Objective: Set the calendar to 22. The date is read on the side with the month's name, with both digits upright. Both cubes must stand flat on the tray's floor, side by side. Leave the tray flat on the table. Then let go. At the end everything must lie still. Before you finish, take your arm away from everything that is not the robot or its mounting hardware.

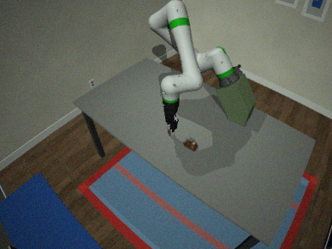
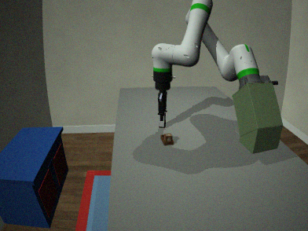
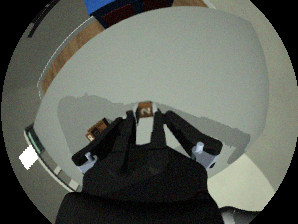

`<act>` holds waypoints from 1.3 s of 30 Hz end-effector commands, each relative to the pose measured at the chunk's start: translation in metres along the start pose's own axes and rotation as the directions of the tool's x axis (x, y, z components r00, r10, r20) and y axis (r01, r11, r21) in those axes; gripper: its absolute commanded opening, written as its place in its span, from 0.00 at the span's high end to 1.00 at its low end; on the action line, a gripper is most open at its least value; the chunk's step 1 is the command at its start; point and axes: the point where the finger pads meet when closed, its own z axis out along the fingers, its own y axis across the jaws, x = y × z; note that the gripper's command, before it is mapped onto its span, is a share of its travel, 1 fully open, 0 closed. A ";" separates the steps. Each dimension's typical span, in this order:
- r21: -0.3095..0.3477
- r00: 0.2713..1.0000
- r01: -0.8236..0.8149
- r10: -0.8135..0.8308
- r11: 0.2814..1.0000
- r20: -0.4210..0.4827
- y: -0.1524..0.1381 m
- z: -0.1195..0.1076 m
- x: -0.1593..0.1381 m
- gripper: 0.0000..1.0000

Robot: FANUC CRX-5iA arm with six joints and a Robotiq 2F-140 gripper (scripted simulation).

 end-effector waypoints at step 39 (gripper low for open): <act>0.000 1.000 0.000 0.000 1.000 0.000 0.000 0.004 0.000 0.83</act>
